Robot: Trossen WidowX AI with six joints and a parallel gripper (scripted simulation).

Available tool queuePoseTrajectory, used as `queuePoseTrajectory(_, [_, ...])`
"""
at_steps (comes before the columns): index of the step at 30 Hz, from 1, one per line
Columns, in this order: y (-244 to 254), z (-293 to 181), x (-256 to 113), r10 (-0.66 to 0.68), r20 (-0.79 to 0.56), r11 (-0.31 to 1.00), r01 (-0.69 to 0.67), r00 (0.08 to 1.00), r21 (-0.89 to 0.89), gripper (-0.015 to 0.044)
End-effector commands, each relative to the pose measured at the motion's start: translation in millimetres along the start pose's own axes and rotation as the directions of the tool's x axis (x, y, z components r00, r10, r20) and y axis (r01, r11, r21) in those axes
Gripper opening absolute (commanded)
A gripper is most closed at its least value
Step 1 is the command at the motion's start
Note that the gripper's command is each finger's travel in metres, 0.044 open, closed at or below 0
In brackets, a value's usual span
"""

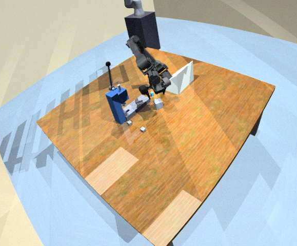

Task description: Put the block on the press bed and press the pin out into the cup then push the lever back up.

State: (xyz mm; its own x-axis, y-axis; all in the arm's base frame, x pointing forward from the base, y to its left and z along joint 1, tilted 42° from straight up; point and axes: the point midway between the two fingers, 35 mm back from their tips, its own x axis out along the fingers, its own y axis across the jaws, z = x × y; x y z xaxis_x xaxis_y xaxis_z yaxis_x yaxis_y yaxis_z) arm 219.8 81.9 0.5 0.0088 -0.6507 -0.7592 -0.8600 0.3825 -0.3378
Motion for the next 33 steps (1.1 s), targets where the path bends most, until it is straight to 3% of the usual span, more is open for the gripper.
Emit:
queuePoseTrajectory(1, [0.8, -2.0, 14.2, 0.0, -0.009, 1.0, 0.0, 1.0, -0.009, 0.044])
queuePoseTrajectory(33, [0.4, -2.4, 61.7, -0.001, -0.009, 1.0, 0.001, 1.0, -0.009, 0.044])
